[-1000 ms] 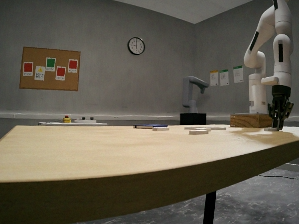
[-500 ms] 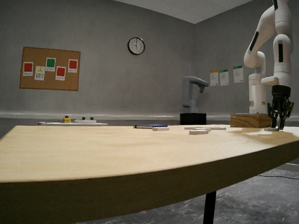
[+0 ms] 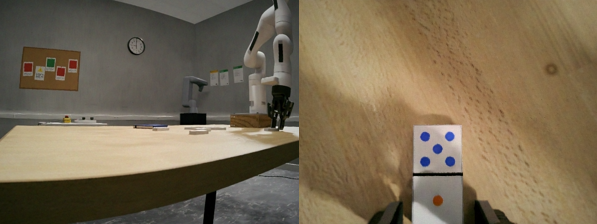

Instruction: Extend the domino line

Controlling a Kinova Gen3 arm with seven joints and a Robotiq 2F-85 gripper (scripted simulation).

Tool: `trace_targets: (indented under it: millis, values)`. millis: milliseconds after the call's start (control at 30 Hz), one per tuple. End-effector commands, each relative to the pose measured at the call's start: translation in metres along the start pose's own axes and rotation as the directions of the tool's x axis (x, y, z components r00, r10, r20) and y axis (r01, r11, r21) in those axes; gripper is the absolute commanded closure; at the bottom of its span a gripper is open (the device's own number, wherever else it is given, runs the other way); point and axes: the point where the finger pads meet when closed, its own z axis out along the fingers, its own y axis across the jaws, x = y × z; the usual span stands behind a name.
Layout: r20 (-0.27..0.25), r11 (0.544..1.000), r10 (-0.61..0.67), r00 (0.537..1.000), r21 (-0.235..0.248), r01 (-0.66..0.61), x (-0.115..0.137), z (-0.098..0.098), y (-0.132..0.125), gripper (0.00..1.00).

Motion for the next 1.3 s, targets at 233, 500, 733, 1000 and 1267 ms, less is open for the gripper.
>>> trace_targets:
  millis: [233,500,733,1000,1267]
  values:
    - [0.000,1.000,0.000,1.000,0.001,0.000,0.000,0.000,0.000,0.51]
    - [0.000,1.000,0.000,1.000,0.001,0.000,0.000,-0.001,0.000,0.51]
    - [0.000,1.000,0.000,1.000,0.001,0.000,0.001,-0.007,0.000,0.51]
    - [0.000,1.000,0.000,1.000,0.001,0.000,0.004,-0.024,0.000,0.51]
    - [0.000,1.000,0.000,1.000,0.001,0.000,0.005,-0.030,0.000,0.51]
